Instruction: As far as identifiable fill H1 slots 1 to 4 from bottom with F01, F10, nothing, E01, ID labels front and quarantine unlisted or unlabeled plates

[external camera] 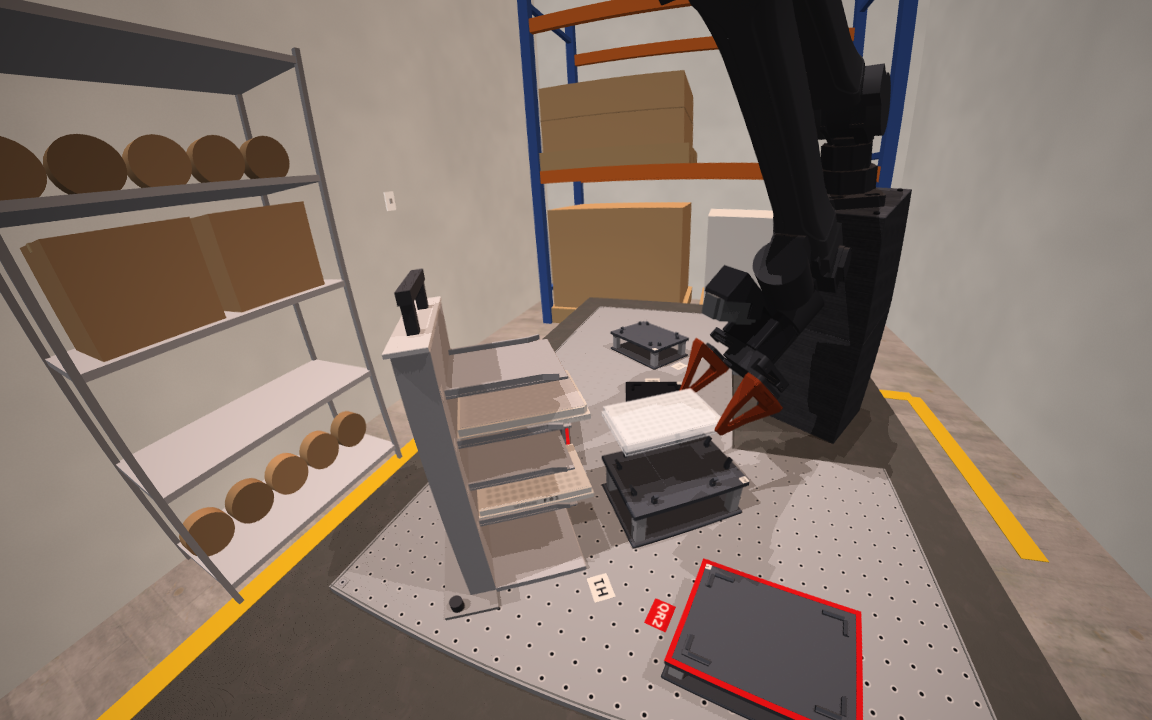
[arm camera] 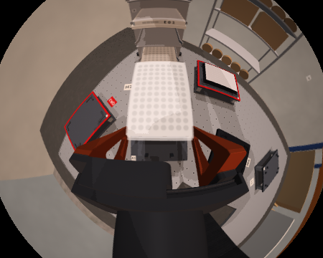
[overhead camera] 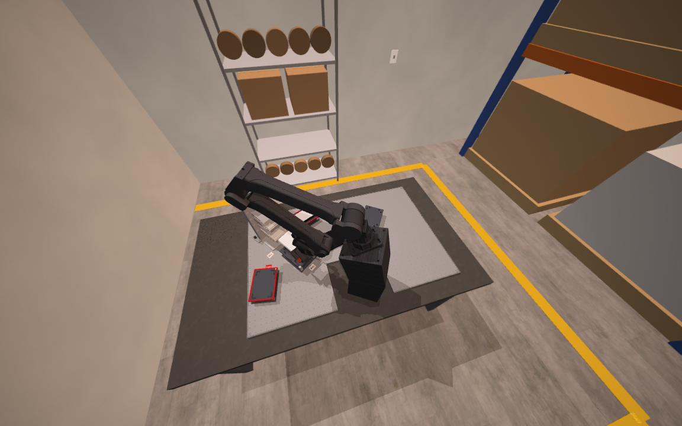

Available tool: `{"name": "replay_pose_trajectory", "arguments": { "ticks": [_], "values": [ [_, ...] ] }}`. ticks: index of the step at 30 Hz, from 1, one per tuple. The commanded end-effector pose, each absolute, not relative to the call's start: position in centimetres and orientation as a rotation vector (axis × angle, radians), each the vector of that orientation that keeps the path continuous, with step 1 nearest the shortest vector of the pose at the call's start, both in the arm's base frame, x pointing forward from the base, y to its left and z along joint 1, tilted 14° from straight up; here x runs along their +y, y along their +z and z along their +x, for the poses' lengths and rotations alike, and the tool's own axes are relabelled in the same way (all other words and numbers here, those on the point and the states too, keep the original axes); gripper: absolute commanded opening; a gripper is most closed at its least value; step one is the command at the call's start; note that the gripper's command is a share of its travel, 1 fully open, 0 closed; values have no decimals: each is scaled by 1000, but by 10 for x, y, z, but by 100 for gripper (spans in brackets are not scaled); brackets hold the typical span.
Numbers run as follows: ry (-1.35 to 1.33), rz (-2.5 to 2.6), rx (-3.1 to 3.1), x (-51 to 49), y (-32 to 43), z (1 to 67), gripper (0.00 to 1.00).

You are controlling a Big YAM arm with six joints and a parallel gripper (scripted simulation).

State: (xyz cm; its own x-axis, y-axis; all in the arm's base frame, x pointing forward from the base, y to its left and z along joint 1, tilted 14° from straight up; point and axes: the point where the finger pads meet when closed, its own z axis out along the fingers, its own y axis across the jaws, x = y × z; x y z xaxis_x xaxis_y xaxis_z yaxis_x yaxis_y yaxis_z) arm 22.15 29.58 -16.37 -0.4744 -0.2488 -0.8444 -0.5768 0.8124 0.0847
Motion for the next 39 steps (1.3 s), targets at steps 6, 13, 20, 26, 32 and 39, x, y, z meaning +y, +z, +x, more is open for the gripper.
{"name": "replay_pose_trajectory", "arguments": {
  "ticks": [6,13,20,26,32,39],
  "values": [
    [442,-619,2100,278,-167,203,86],
    [458,-610,2086,289,-174,206,86],
    [453,-610,2091,287,-177,206,86],
    [453,-609,2091,289,-181,207,86],
    [457,-606,2086,290,-178,208,86],
    [449,-611,2094,289,-187,207,86]
  ]
}}
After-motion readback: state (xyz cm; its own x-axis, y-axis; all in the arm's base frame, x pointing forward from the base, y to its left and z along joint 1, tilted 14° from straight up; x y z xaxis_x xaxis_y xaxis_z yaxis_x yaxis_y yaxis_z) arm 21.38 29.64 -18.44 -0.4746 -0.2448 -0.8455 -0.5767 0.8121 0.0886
